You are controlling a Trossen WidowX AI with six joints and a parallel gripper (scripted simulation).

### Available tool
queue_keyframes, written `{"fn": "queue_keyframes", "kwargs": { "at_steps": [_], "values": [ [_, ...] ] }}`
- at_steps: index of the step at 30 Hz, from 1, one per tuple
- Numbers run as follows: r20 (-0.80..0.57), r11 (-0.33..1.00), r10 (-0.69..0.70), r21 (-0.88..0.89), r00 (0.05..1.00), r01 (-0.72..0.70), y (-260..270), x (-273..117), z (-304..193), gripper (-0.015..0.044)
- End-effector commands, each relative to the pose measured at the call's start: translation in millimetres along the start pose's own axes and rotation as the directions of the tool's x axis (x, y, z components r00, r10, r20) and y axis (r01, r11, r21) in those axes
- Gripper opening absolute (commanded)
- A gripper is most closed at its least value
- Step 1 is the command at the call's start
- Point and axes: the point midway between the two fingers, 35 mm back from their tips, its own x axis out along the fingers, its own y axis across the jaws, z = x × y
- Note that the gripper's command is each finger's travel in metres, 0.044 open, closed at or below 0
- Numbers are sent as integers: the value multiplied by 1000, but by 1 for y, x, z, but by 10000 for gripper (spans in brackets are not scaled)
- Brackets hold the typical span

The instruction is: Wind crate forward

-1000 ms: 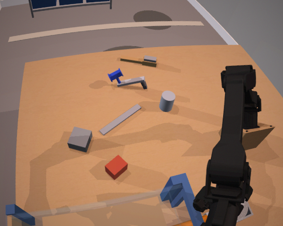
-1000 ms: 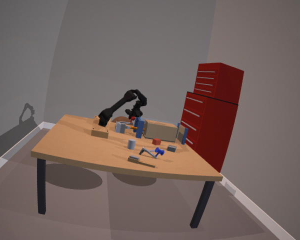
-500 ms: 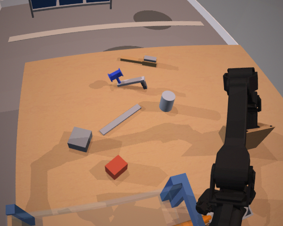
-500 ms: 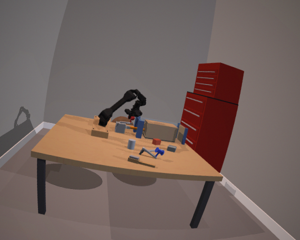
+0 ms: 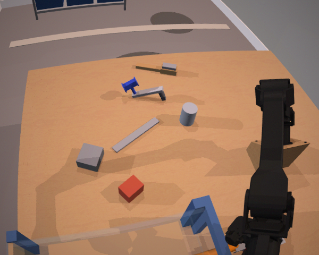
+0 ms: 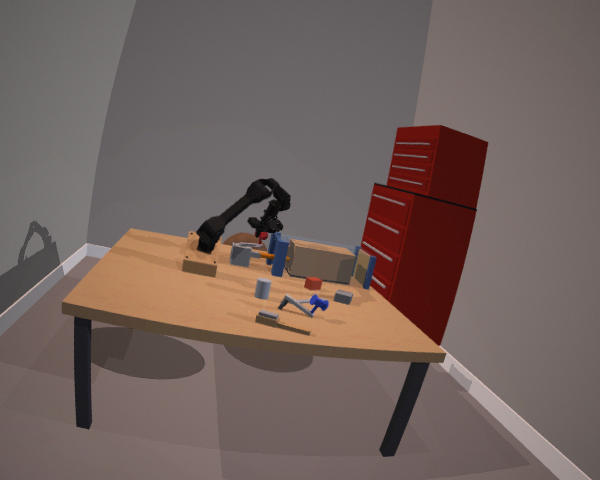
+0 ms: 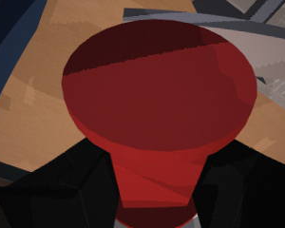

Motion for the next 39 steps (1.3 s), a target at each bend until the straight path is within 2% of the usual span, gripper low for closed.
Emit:
{"fn": "queue_keyframes", "kwargs": {
  "at_steps": [1, 39],
  "values": [
    [-31, 1000, 2, -30, 1000, -3, -3, 7, -25, 0],
    [-35, 999, 1, -32, 999, -3, -20, 20, -56, 0]
  ]
}}
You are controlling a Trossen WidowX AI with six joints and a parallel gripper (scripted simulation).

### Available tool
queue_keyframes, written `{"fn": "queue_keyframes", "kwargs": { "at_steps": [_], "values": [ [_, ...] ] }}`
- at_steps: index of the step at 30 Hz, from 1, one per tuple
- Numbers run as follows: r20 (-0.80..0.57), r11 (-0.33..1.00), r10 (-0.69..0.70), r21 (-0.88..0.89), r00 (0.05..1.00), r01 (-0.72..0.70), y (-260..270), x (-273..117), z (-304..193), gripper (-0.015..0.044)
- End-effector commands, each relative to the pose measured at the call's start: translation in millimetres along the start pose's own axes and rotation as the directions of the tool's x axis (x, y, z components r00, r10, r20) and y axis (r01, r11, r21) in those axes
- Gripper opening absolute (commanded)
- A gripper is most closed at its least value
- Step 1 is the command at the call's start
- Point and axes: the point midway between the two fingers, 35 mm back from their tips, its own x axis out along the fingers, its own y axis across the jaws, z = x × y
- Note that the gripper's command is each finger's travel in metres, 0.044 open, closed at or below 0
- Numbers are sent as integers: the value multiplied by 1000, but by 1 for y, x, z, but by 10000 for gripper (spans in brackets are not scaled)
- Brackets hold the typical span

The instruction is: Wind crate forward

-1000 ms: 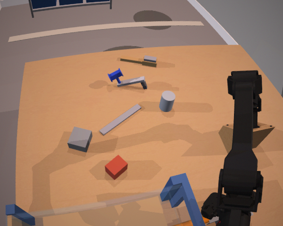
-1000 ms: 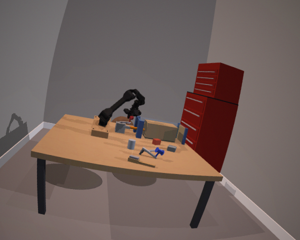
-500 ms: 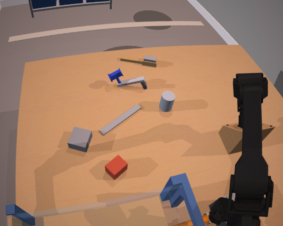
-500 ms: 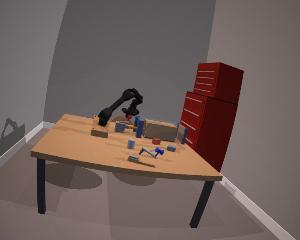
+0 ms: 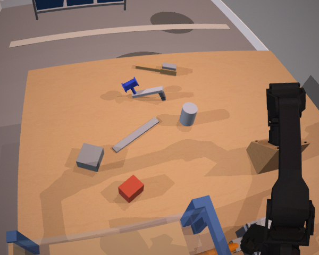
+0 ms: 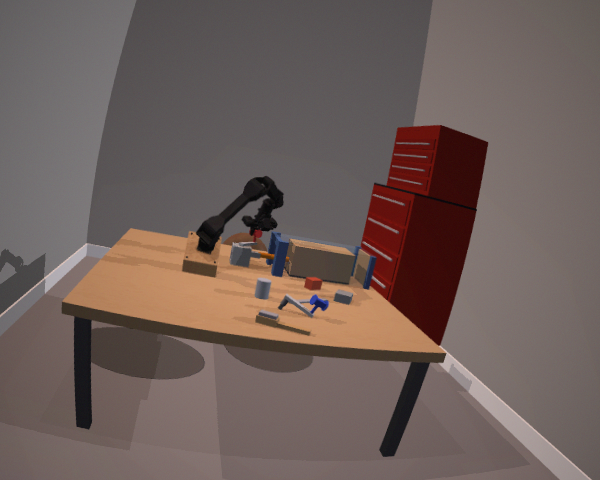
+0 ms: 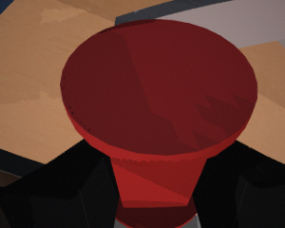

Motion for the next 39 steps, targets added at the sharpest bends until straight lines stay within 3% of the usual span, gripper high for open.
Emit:
{"fn": "queue_keyframes", "kwargs": {
  "at_steps": [1, 39],
  "values": [
    [-22, 999, -21, -30, 1000, 20, -14, 6, -22, 0],
    [-23, 999, -21, -31, 999, 21, -25, 11, -34, 0]
  ]
}}
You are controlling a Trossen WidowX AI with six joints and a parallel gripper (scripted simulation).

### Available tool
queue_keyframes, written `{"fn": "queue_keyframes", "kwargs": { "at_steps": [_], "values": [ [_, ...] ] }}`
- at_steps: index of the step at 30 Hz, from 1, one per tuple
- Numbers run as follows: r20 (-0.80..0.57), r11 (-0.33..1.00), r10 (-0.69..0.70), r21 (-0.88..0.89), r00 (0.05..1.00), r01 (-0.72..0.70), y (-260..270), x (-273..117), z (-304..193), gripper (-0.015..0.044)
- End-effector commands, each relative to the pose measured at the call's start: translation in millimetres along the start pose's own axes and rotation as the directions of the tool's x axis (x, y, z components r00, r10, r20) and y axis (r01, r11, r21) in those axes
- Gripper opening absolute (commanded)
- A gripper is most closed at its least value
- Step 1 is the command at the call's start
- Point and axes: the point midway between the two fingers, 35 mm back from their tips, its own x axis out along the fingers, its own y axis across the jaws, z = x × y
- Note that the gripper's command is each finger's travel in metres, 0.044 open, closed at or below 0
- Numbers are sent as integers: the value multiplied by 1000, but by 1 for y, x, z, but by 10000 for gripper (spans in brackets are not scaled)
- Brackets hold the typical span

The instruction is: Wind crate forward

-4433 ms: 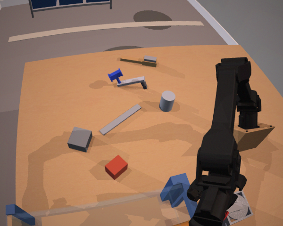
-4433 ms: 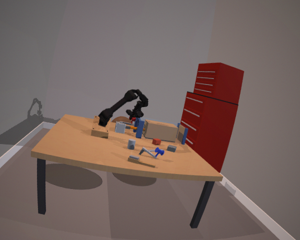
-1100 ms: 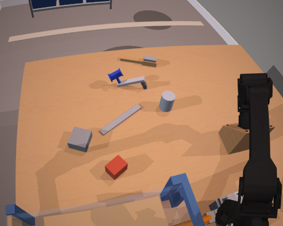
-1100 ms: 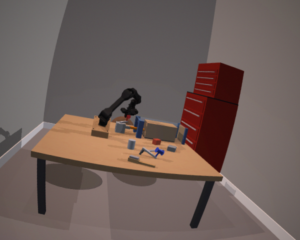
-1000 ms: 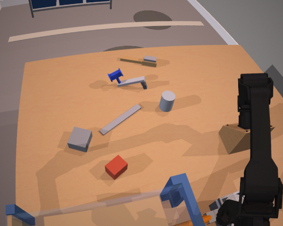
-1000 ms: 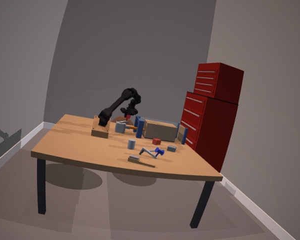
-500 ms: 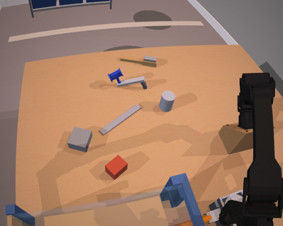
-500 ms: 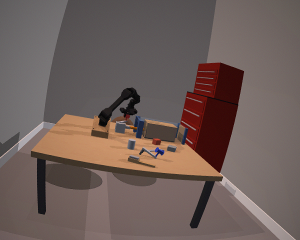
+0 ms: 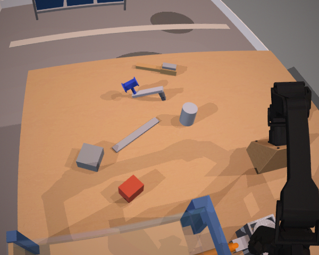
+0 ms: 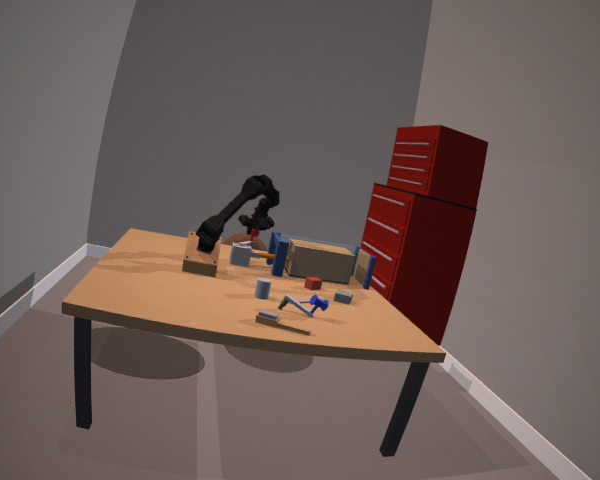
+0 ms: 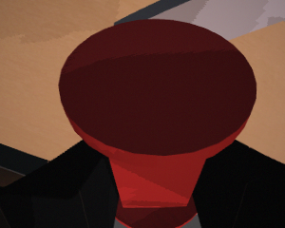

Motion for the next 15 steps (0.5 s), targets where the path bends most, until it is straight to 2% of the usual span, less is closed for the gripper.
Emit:
{"fn": "queue_keyframes", "kwargs": {
  "at_steps": [1, 15],
  "values": [
    [-22, 999, -38, -34, 999, 37, -17, 5, -19, 0],
    [-22, 999, -38, -34, 999, 37, -19, 5, -21, 0]
  ]
}}
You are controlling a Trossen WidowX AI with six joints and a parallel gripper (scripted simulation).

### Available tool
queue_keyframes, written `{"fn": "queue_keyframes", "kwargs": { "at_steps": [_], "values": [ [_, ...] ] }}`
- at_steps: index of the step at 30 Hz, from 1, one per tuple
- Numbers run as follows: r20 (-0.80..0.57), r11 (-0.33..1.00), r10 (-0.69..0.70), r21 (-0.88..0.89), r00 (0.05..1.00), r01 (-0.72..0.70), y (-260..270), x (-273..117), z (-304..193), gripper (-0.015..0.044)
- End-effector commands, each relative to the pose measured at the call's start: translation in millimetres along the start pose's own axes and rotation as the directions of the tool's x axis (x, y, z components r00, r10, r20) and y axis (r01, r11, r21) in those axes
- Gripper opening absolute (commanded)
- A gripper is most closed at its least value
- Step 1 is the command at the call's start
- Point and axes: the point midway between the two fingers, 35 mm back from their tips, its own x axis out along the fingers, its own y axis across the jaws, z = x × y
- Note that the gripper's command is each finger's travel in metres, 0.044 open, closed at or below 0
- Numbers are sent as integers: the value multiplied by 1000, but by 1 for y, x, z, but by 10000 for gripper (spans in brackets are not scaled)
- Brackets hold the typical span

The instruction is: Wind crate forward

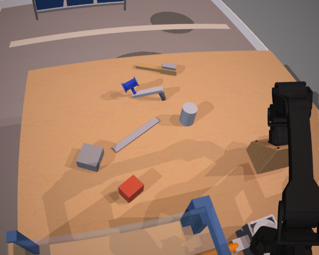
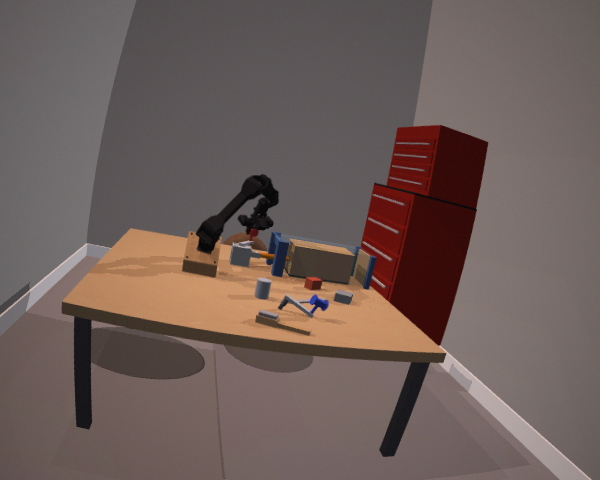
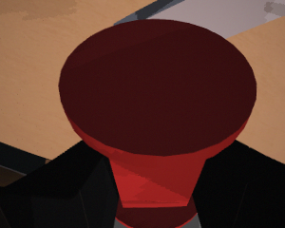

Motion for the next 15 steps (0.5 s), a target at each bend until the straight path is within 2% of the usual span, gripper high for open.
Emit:
{"fn": "queue_keyframes", "kwargs": {
  "at_steps": [1, 15],
  "values": [
    [-19, 999, -38, -29, 999, 38, -18, 5, -18, 0],
    [-20, 999, -39, -29, 999, 39, -31, 9, -27, 0]
  ]
}}
